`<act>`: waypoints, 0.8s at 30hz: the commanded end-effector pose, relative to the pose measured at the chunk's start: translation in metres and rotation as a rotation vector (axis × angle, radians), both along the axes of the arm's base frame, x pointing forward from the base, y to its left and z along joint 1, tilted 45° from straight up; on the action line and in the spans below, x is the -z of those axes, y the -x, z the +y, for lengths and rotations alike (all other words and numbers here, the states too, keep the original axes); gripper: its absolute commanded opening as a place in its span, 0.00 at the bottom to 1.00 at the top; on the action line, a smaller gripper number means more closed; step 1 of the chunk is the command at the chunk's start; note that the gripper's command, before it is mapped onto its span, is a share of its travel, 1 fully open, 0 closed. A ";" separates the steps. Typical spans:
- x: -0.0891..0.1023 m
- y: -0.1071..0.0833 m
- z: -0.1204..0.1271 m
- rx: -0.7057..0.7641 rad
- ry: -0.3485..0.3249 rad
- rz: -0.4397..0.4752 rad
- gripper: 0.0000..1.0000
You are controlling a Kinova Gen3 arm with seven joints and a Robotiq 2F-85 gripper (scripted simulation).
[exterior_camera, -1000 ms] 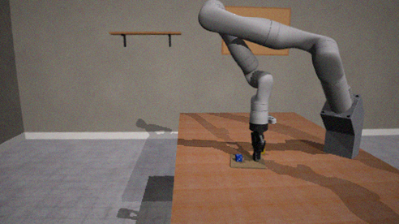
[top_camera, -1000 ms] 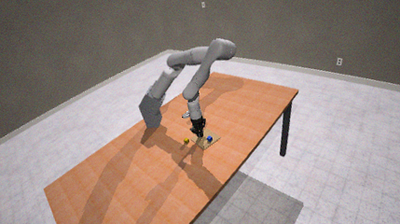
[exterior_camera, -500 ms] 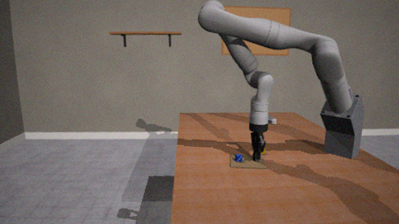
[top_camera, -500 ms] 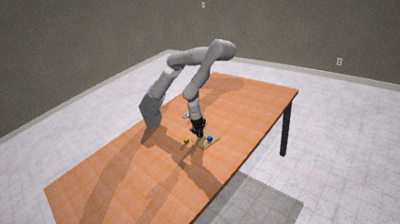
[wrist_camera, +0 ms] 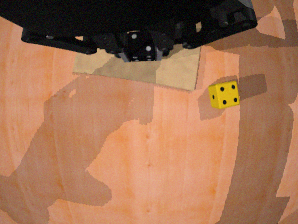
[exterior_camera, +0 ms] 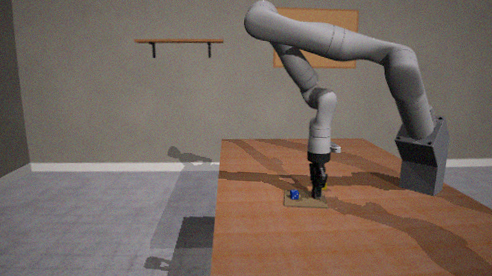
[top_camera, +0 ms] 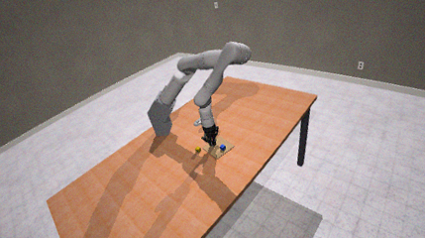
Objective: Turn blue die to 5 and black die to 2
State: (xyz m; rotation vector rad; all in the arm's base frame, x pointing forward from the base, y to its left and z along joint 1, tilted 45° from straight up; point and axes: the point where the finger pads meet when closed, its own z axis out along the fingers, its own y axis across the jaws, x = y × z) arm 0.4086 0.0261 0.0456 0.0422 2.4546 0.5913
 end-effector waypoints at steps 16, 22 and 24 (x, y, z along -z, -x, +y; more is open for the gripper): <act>-0.001 -0.003 -0.002 0.004 0.002 -0.009 0.21; -0.001 -0.003 -0.002 0.004 0.002 -0.009 0.25; -0.001 -0.003 -0.002 0.004 0.002 -0.009 0.25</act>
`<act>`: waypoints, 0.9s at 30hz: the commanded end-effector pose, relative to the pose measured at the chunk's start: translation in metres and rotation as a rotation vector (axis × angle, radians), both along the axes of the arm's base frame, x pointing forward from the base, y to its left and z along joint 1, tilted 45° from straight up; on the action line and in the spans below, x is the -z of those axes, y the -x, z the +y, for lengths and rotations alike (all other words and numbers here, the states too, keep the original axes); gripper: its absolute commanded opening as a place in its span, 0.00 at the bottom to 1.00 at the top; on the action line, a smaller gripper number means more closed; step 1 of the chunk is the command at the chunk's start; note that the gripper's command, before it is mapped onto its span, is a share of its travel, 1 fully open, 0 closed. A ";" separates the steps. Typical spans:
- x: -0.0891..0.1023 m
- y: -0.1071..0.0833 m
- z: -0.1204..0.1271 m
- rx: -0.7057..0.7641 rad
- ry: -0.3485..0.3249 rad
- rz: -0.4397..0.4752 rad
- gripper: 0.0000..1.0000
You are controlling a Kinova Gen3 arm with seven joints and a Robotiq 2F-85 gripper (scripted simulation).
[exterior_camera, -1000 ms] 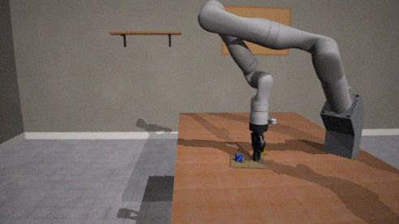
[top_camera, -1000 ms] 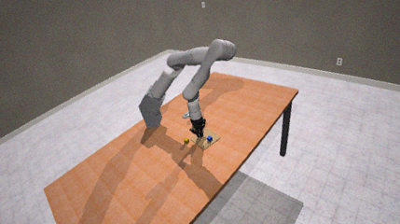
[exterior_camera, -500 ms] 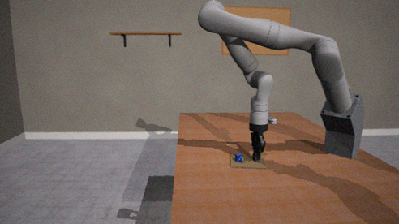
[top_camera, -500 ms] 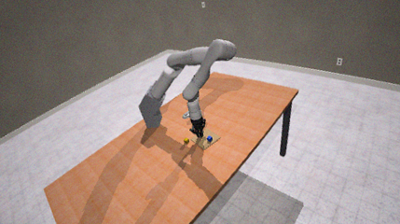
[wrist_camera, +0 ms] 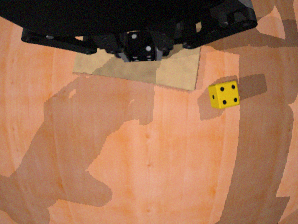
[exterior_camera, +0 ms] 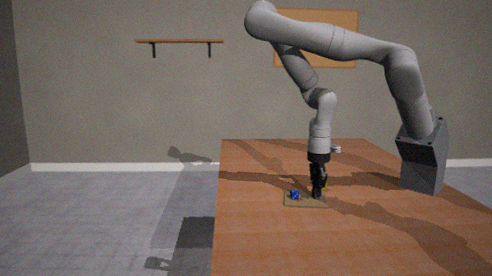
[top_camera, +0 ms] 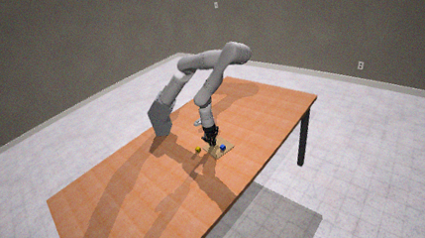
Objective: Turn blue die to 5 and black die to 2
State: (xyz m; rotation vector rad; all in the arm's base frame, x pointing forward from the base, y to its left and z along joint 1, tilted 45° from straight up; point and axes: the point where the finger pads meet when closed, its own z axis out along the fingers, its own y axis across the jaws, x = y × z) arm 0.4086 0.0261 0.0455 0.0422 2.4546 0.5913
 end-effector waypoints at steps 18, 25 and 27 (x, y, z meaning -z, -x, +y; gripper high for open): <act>-0.001 -0.003 -0.002 0.004 0.002 -0.009 0.41; -0.001 -0.003 -0.002 0.004 0.002 -0.009 0.41; -0.002 -0.002 -0.003 0.004 0.002 -0.009 0.41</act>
